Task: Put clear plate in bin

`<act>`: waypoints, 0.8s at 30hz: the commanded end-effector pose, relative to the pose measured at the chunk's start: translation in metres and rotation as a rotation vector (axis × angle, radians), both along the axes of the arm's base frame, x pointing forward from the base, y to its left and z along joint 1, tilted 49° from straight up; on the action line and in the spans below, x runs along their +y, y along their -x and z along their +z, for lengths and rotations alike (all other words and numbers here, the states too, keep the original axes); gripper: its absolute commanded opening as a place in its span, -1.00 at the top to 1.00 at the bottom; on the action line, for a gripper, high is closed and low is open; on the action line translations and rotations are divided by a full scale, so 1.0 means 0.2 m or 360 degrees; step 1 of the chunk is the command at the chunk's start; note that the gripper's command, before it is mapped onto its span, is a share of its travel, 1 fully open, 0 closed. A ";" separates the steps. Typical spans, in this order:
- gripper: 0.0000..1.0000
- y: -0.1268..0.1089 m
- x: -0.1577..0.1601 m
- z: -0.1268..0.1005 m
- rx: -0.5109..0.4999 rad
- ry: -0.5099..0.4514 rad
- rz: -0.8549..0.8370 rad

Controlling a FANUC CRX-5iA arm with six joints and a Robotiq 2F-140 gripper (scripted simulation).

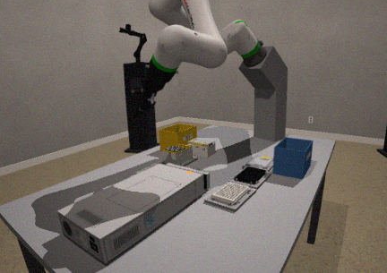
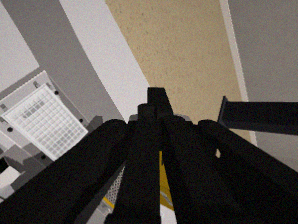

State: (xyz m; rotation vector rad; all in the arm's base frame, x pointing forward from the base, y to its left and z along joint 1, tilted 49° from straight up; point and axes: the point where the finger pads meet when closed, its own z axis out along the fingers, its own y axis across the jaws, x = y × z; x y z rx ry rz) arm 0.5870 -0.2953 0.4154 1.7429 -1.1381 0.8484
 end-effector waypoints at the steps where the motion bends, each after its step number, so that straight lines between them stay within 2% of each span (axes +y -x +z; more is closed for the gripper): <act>1: 0.80 0.02 0.03 -0.06 0.0041 -0.0046 0.0040; 3: 0.80 0.03 0.05 -0.11 0.0102 -0.0109 0.0100; 5: 0.80 0.03 0.05 -0.11 0.0102 -0.0109 0.0100; 8: 0.80 0.04 0.08 -0.17 0.0128 -0.0135 0.0126; 12: 0.80 0.07 0.13 -0.26 0.0239 -0.0252 0.0248; 16: 0.80 0.09 0.17 -0.33 0.0239 -0.0252 0.0248; 20: 0.80 0.12 0.23 -0.41 0.0341 -0.0363 0.0376; 24: 0.80 0.13 0.25 -0.45 0.0341 -0.0363 0.0376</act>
